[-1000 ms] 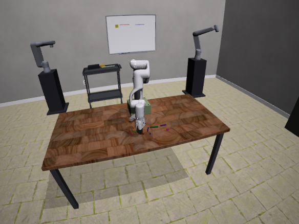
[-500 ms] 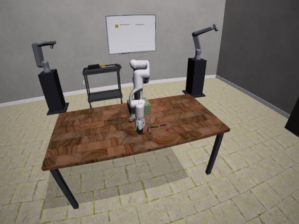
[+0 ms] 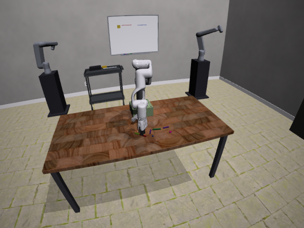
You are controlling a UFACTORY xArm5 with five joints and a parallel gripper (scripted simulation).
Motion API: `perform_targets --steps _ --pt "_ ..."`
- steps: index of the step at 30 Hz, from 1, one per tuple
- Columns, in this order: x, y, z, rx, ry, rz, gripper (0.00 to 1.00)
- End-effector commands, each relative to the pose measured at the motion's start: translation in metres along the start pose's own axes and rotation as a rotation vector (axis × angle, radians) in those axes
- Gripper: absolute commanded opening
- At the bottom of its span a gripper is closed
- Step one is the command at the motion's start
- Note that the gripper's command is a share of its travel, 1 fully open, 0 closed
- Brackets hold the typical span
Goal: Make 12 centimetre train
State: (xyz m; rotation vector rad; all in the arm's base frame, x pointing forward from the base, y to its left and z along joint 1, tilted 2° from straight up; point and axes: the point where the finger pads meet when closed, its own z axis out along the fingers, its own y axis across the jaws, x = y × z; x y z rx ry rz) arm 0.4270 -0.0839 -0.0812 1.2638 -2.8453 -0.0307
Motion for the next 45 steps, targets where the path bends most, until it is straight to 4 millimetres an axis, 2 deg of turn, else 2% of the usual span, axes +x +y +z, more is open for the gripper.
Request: perform_targets --steps 1,11,20,21,45 --pt "-0.001 -0.002 -0.017 0.004 -0.002 0.000 0.24" --pt "-0.001 -0.001 -0.065 0.004 -0.002 0.000 0.24" --pt "-0.001 -0.001 -0.074 0.004 -0.002 0.000 0.24" --pt "-0.001 -0.001 -0.074 0.004 -0.002 0.000 1.00" --pt "-0.001 -0.001 -0.074 0.004 -0.002 0.000 1.00"
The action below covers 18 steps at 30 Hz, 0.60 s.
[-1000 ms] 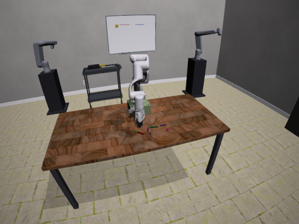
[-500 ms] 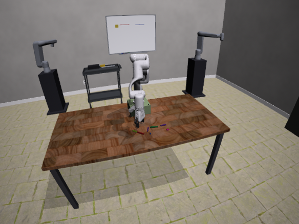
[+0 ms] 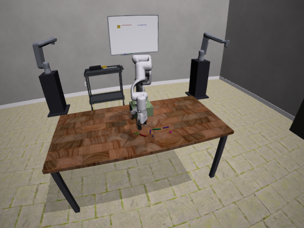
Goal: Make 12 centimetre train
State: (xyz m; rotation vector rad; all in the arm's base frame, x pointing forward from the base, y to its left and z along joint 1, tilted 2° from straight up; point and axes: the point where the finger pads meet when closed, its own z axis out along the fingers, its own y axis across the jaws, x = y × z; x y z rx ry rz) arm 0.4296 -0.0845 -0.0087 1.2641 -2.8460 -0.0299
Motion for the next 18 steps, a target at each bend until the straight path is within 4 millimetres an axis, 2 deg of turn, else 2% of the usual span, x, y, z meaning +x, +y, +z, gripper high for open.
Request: perform_targets --steps 1,11,18 --pt "-0.0007 -0.0012 -0.0012 0.003 -0.002 0.000 1.00" --pt "-0.0004 -0.0012 -0.0005 0.003 -0.002 -0.036 1.00" --pt "0.0016 -0.0013 0.0052 0.003 -0.002 -0.299 1.00"
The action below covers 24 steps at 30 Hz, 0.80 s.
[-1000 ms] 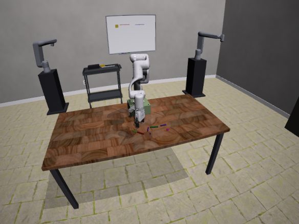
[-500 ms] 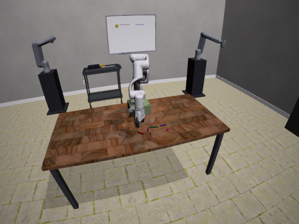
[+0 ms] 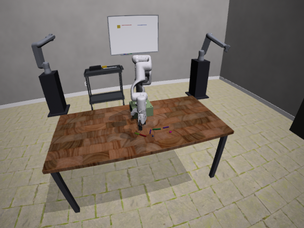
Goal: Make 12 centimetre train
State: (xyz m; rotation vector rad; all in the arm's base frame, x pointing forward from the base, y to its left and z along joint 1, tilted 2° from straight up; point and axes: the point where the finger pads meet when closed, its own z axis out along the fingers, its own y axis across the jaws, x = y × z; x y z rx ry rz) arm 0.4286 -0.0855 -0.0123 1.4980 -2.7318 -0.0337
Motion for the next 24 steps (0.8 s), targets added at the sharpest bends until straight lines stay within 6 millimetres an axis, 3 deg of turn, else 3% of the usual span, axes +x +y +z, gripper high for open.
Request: perform_targets --steps 1,24 --pt "0.001 -0.001 0.002 0.004 -0.001 -0.132 1.00" --pt "0.007 0.000 0.019 0.004 0.000 -0.929 1.00"
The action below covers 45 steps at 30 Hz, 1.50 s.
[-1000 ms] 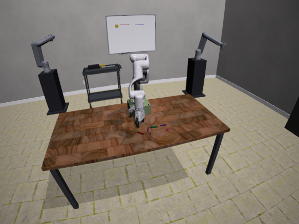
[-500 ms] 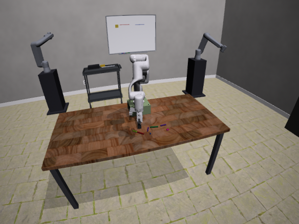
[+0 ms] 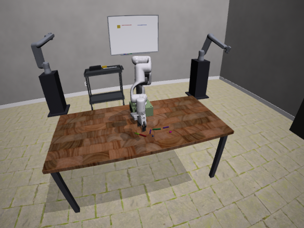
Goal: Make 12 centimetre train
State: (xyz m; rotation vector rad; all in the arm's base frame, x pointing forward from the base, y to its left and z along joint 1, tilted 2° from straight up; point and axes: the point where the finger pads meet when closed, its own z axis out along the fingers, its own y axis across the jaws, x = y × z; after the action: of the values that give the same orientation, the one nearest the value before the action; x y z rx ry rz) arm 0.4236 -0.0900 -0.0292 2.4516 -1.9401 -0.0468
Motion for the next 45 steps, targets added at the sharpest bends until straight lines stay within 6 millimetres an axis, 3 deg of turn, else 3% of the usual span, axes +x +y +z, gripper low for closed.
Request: perform_targets --steps 1,10,15,45 --pt "0.0012 0.0001 0.0024 0.004 0.002 -0.167 1.00" --pt "0.0025 0.0026 0.0093 0.003 0.002 -0.498 1.00" --pt "0.0027 0.0031 0.0105 0.003 0.003 -0.554 1.00" --pt "0.0027 0.0032 0.0108 0.003 0.003 -0.566 1.00"
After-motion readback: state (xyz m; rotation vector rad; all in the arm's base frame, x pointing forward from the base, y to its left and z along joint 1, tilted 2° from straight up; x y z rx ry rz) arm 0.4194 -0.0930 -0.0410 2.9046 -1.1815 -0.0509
